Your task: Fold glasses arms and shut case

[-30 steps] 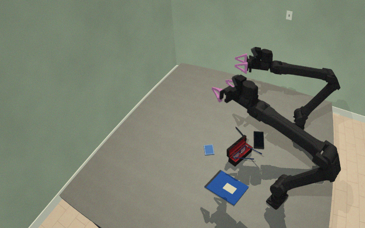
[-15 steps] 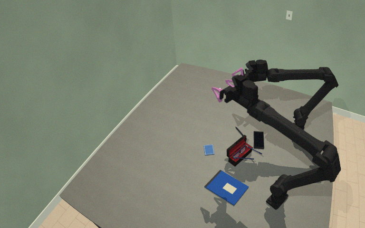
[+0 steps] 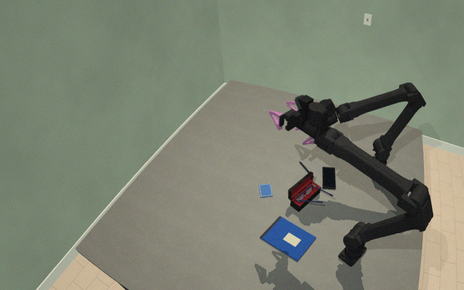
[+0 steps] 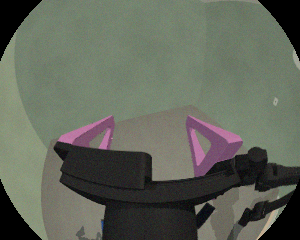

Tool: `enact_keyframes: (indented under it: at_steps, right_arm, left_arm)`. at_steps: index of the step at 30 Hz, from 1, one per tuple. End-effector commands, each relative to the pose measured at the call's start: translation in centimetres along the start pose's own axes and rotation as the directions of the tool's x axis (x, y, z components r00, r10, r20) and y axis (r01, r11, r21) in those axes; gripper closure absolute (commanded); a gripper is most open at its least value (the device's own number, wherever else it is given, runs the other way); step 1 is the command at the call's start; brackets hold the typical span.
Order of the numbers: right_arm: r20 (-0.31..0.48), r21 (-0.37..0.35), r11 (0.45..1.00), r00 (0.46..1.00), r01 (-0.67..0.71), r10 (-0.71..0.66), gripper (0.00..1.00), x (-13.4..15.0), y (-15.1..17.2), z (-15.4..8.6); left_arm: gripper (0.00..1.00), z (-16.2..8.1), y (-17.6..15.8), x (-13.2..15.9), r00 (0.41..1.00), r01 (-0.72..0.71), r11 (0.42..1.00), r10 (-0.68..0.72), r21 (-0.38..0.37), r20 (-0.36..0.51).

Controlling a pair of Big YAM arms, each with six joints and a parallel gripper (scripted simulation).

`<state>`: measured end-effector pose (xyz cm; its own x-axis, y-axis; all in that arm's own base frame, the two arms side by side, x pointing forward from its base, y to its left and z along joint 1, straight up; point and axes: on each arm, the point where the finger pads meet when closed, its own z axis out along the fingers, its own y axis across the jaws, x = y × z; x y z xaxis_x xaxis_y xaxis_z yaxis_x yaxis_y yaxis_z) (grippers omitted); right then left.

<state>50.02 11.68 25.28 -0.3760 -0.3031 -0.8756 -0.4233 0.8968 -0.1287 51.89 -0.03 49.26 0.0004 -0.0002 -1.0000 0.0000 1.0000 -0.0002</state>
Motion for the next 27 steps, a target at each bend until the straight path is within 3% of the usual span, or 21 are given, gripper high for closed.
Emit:
enact_keyframes:
  at_steps: [1, 9, 14, 16, 19, 22, 24, 27]
  right_arm:
    - [-0.030, -0.051, 0.997, 0.998, 0.059, -0.060, 0.04, 1.4, 1.9, 0.5]
    - [-0.162, -0.236, 0.964, 0.973, 0.122, -0.163, 0.04, 9.3, 8.0, 1.6]
    - [-0.146, -0.273, 0.951, 0.970, 0.147, -0.192, 0.04, 9.1, 9.1, 1.5]
    - [-0.205, -0.318, 0.939, 0.958, 0.128, -0.200, 0.04, 12.7, 10.6, 1.2]
    - [-0.243, -0.382, 0.914, 0.940, 0.135, -0.240, 0.04, 15.6, 12.5, 0.9]
    - [-0.238, -0.413, 0.899, 0.936, 0.145, -0.260, 0.04, 16.0, 13.4, 0.8]
    - [-0.263, -0.443, 0.886, 0.925, 0.138, -0.275, 0.04, 17.7, 14.3, 0.4]
    - [-0.250, -0.457, 0.877, 0.925, 0.147, -0.285, 0.04, 17.5, 14.7, 0.2]
  left_arm:
    - [0.00, 0.5, 0.1, -2.9, 0.998, -0.005, 1.000, 0.005, -0.005, 0.056]
    - [0.00, 0.5, 0.1, -2.9, 0.998, -0.005, 1.000, 0.005, -0.005, 0.056]
    - [0.00, 0.5, 0.1, -2.9, 0.998, -0.005, 1.000, 0.005, -0.005, 0.056]
    - [0.00, 0.5, 0.1, -2.9, 0.998, -0.005, 1.000, 0.005, -0.005, 0.056]
    - [0.00, 0.5, 0.1, -2.9, 0.998, -0.005, 1.000, 0.005, -0.005, 0.056]
    - [0.00, 0.5, 0.1, -2.9, 0.998, -0.005, 1.000, 0.005, -0.005, 0.056]
    - [0.00, 0.5, 0.1, -2.9, 0.998, -0.005, 1.000, 0.005, -0.005, 0.056]
    - [0.00, 0.5, 0.1, -2.9, 0.998, -0.005, 1.000, 0.005, -0.005, 0.056]
